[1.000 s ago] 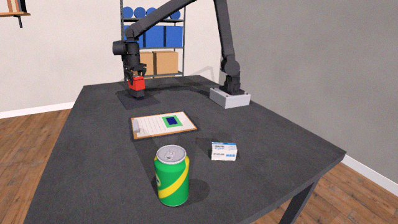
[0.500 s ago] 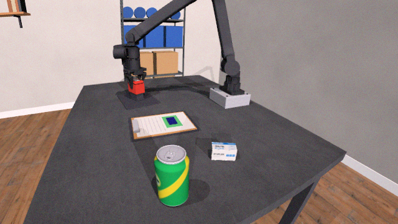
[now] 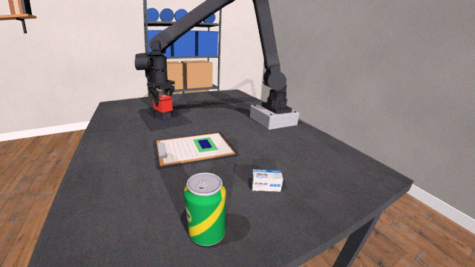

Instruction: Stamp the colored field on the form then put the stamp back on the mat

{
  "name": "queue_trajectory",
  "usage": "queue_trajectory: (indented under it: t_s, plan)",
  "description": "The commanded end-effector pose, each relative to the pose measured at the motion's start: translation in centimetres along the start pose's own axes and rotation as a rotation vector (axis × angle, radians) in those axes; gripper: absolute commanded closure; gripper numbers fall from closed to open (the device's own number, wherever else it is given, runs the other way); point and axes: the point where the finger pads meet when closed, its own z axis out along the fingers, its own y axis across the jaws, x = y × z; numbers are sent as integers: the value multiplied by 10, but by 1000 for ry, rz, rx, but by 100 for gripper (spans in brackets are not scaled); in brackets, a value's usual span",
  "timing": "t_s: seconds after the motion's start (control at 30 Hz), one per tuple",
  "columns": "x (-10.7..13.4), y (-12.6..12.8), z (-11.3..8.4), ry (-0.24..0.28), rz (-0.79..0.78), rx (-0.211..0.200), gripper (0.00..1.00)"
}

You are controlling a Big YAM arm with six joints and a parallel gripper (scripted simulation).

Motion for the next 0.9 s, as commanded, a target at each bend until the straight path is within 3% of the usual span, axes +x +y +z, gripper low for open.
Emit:
queue_trajectory:
  t_s: [0.0,0.4,0.43,0.87]
  plan:
    - [-5,6,-5,-21,-9,-23,67]
    - [-9,9,-8,-30,-9,-32,67]
    - [-9,9,-8,-30,-9,-32,14]
    - [-9,9,-8,-30,-9,-32,14]
